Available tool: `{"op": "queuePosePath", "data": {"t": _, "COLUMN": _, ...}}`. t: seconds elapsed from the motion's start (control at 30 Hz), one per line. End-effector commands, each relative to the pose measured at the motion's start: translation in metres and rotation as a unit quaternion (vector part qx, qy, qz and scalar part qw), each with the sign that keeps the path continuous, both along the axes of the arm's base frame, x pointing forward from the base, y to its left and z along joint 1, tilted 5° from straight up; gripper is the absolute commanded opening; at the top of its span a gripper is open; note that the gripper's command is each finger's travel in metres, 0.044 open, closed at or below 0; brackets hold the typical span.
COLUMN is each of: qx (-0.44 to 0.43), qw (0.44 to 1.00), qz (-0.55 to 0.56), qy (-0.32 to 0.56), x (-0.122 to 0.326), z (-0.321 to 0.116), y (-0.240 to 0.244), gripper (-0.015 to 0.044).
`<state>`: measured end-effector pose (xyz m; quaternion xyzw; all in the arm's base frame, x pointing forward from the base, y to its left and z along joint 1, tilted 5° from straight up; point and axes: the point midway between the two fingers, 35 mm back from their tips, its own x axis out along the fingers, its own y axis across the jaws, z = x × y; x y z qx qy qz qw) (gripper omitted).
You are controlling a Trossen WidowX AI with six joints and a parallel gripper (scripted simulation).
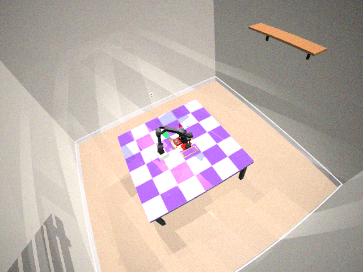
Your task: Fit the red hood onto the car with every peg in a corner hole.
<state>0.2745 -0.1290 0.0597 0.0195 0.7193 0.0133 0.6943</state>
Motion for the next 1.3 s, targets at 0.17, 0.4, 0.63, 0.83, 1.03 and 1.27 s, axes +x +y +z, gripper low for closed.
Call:
{"op": "queuePosePath", "data": {"t": 0.17, "qx": 0.0, "qw": 1.0, "qz": -0.003, "qy": -0.001, "x": 0.02, "z": 0.002, "y": 0.025, "gripper": 0.0}}
{"op": "queuePosePath", "data": {"t": 0.4, "qx": 0.001, "qw": 1.0, "qz": -0.005, "qy": -0.003, "x": 0.034, "z": 0.004, "y": 0.048, "gripper": 0.0}}
{"op": "queuePosePath", "data": {"t": 0.63, "qx": -0.004, "qw": 1.0, "qz": 0.0, "qy": -0.003, "x": 0.045, "z": 0.006, "y": 0.07, "gripper": 0.0}}
{"op": "queuePosePath", "data": {"t": 0.83, "qx": -0.008, "qw": 1.0, "qz": 0.005, "qy": -0.005, "x": 0.054, "z": 0.008, "y": 0.09, "gripper": 0.0}}
{"op": "queuePosePath", "data": {"t": 1.03, "qx": -0.007, "qw": 1.0, "qz": 0.005, "qy": -0.008, "x": 0.062, "z": 0.008, "y": 0.113, "gripper": 0.0}}
{"op": "queuePosePath", "data": {"t": 1.27, "qx": -0.001, "qw": 1.0, "qz": -0.007, "qy": -0.008, "x": 0.07, "z": 0.011, "y": 0.14, "gripper": 0.0}}
